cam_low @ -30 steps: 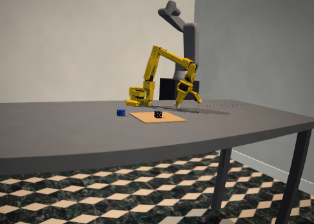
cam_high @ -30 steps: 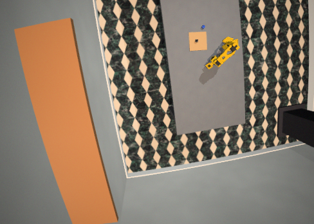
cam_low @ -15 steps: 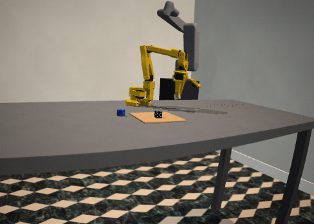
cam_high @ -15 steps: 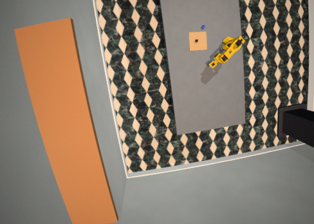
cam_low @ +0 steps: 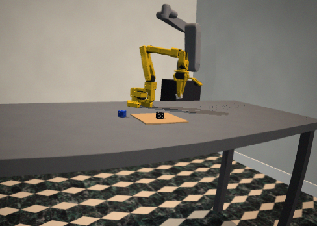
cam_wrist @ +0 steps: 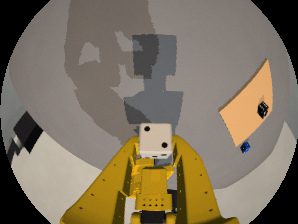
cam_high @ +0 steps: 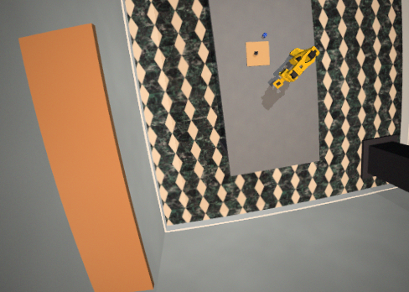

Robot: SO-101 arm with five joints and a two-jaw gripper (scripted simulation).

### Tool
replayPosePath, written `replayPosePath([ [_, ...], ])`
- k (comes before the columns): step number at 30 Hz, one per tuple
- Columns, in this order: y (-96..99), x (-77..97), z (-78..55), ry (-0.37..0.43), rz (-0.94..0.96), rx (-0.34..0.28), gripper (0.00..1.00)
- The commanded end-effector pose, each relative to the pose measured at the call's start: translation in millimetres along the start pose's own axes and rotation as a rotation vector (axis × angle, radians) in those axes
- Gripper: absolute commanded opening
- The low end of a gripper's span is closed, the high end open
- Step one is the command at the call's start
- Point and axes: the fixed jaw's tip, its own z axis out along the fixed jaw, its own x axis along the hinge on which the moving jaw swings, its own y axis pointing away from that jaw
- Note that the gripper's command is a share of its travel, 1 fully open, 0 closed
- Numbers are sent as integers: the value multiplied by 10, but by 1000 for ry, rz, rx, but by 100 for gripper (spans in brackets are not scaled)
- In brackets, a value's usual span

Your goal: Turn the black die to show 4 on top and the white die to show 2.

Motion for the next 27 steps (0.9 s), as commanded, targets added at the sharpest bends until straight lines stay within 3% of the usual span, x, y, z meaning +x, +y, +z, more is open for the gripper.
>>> replayPosePath([
  [1, 16, -37, -48, -48, 0, -3, 0],
  [14, 19, -57, -45, -71, -2, -4, 0],
  [27, 47, -242, -42, -299, -16, -16, 0],
])
